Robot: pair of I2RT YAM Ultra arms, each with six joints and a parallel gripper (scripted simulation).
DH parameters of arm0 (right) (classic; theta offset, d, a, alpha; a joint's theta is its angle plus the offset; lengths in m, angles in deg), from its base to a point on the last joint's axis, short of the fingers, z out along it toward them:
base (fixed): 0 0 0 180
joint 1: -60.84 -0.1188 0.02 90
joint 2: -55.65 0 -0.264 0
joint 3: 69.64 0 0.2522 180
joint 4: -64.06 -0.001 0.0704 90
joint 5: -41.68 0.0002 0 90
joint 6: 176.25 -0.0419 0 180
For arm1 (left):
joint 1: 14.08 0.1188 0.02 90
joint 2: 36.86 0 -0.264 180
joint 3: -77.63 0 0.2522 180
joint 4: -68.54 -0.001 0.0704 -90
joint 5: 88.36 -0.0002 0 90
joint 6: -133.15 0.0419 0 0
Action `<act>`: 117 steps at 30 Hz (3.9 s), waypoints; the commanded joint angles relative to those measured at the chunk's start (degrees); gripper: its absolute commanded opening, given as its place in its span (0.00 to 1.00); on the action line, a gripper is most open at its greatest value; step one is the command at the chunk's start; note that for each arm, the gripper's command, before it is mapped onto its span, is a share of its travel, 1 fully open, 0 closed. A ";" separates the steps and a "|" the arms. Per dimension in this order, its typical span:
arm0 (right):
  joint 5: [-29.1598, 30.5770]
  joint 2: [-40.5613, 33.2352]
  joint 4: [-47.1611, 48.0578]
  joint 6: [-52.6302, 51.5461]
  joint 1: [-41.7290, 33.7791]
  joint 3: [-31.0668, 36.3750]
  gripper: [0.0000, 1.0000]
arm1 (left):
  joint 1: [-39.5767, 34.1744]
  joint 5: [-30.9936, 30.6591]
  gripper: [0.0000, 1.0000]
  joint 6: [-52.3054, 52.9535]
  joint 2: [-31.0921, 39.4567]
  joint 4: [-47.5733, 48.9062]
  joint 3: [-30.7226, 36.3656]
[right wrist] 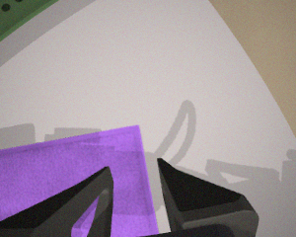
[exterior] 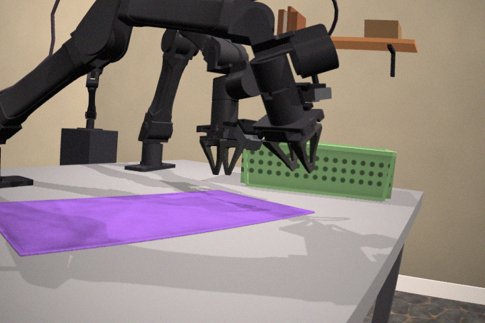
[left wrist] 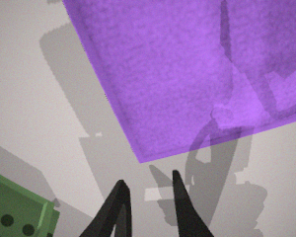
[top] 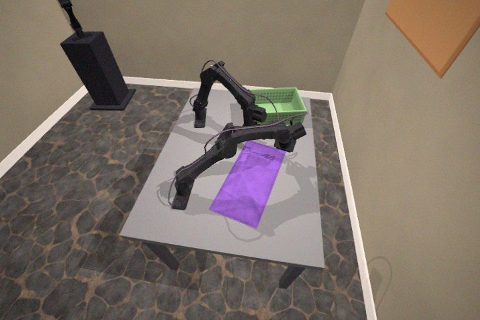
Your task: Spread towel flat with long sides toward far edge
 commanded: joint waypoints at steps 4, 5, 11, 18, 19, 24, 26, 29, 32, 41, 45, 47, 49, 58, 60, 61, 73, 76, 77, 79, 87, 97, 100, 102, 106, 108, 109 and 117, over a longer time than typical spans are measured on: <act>0.29 8.75 -7.14 -1.26 -2.25 -12.92 0.34 | 0.69 0.38 0.34 -1.45 2.46 2.44 -1.19; 0.66 10.32 -6.73 -1.82 -2.65 -14.52 0.34 | 0.57 0.30 0.34 -1.45 2.10 2.45 -1.19; 0.33 14.78 -11.36 -1.07 -1.85 -23.29 0.34 | 0.57 0.28 0.34 -1.45 1.80 2.48 -1.23; 0.22 15.73 -12.37 -1.07 -2.21 -25.26 0.34 | 0.56 0.29 0.34 -1.39 1.80 2.48 -1.20; 0.22 15.73 -12.37 -1.07 -2.21 -25.26 0.34 | 0.56 0.29 0.34 -1.39 1.80 2.48 -1.20; 0.22 15.73 -12.37 -1.06 -2.21 -25.26 0.34 | 0.40 0.12 0.34 -1.04 1.31 1.75 -0.43; 0.22 15.73 -12.37 -1.06 -2.21 -25.26 0.34 | 0.40 0.12 0.34 -1.04 1.31 1.75 -0.43; 0.50 15.97 -12.68 -1.46 -2.99 -25.26 0.34 | 0.36 0.12 0.34 -1.07 1.60 2.56 0.69; -0.91 16.23 -11.50 -0.97 -1.80 -23.87 0.34 | 0.41 0.32 0.34 -1.45 0.45 4.80 3.13; -0.02 18.77 -10.47 0.09 -1.25 -24.38 0.34 | 0.32 0.32 0.34 -1.25 -2.08 9.58 5.63; 0.81 18.40 -9.36 -0.80 -2.68 -23.51 0.34 | 0.32 0.32 0.34 -1.25 -2.66 11.43 6.64; 0.21 18.21 -9.13 -0.79 -2.68 -23.11 0.34 | 0.32 0.27 0.34 -1.22 -2.18 11.48 6.61; 0.31 18.05 -8.81 -0.86 -2.78 -22.57 0.34 | -0.04 0.31 0.34 -1.50 -0.70 11.63 6.96; -0.99 16.60 -6.41 -0.74 -2.04 -18.59 0.34 | 0.18 0.28 0.34 -1.32 -1.97 12.25 7.60; -0.99 15.66 -5.25 -0.80 -2.05 -16.64 0.34 | 0.18 0.28 0.34 -1.32 -1.97 12.25 7.60; -0.98 15.14 -4.60 -0.85 -2.05 -15.58 0.34 | 0.18 0.28 0.34 -1.32 -1.97 12.25 7.60; -0.26 10.12 1.38 -1.05 -2.13 -5.38 0.15 | -0.96 0.74 0.11 -2.21 -2.98 12.35 7.41; -1.13 7.96 3.72 -1.23 -2.10 -0.99 0.05 | -1.36 0.77 0.02 -2.62 -3.14 11.35 4.59; -0.78 7.56 4.39 -1.33 -2.10 -0.15 0.05 | -1.36 0.77 0.02 -2.62 -3.15 11.34 4.57; 0.25 6.73 4.61 -1.22 -2.89 1.22 0.00 | -1.55 0.11 0.01 -2.81 -3.25 11.02 4.41; -0.79 8.19 5.19 -0.33 -1.27 0.51 0.00 | 0.30 0.64 0.00 -1.24 -2.92 10.25 4.43; 0.71 4.47 1.49 0.64 -0.60 -1.92 0.00 | 0.43 2.07 0.00 -0.98 2.21 4.38 1.64; 0.71 4.67 0.96 0.74 -0.57 -2.49 0.00 | 0.45 2.07 0.00 -0.95 2.10 3.93 1.22; 0.69 5.67 0.66 0.79 -0.55 -2.89 0.00 | 0.47 2.05 0.00 -0.92 1.19 3.75 1.03; 0.67 5.90 0.42 0.83 -0.81 -3.25 0.00 | 0.47 1.88 0.00 -0.98 0.24 3.66 0.96; 0.67 5.97 0.37 0.81 -0.82 -3.30 0.00 | 0.47 1.88 0.00 -0.99 0.23 3.65 0.96; 0.67 5.99 0.35 0.77 -0.82 -3.31 0.00 | 0.48 1.88 0.00 -0.99 0.23 3.65 0.96; 0.68 5.99 0.96 0.76 -0.81 -3.29 0.00 | 0.48 1.88 0.00 -0.99 0.22 3.65 0.95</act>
